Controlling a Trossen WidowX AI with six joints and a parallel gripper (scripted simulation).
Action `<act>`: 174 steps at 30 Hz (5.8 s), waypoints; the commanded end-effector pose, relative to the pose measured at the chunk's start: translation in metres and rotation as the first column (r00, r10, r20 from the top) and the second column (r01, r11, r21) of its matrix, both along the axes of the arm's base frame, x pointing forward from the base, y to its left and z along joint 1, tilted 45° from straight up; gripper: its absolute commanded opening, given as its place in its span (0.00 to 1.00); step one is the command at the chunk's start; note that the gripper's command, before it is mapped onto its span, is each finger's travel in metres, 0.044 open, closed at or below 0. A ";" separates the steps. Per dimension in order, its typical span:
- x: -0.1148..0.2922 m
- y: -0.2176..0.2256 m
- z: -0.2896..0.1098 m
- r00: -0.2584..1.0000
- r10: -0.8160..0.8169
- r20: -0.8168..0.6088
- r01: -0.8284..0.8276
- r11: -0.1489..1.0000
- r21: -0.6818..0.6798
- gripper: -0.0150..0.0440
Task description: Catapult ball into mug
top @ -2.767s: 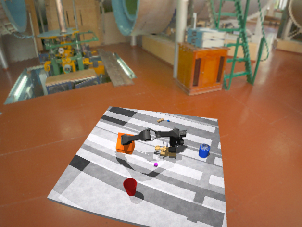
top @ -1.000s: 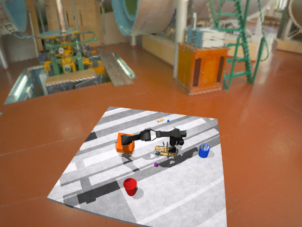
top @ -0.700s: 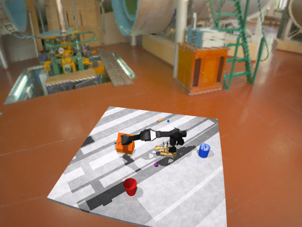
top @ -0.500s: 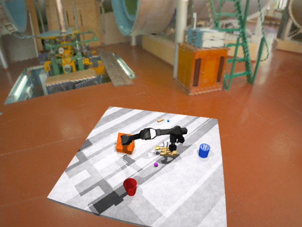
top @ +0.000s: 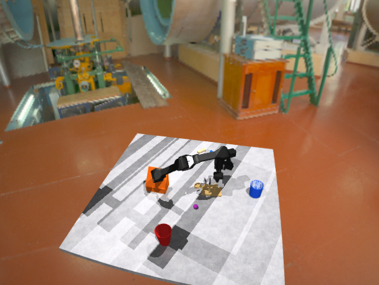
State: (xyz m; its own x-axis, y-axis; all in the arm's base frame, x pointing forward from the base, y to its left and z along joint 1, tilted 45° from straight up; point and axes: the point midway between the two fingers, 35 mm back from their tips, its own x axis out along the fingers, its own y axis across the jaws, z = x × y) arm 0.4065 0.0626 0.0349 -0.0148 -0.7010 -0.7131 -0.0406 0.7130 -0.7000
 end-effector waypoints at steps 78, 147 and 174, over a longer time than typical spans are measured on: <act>-0.121 -0.210 0.021 0.997 -0.048 0.056 0.049 0.999 -0.009 0.32; -0.128 -0.049 -0.044 0.942 -0.234 -0.240 0.231 0.972 -0.044 0.25; -0.126 -0.056 -0.050 0.943 -0.237 -0.233 0.235 0.971 -0.039 0.61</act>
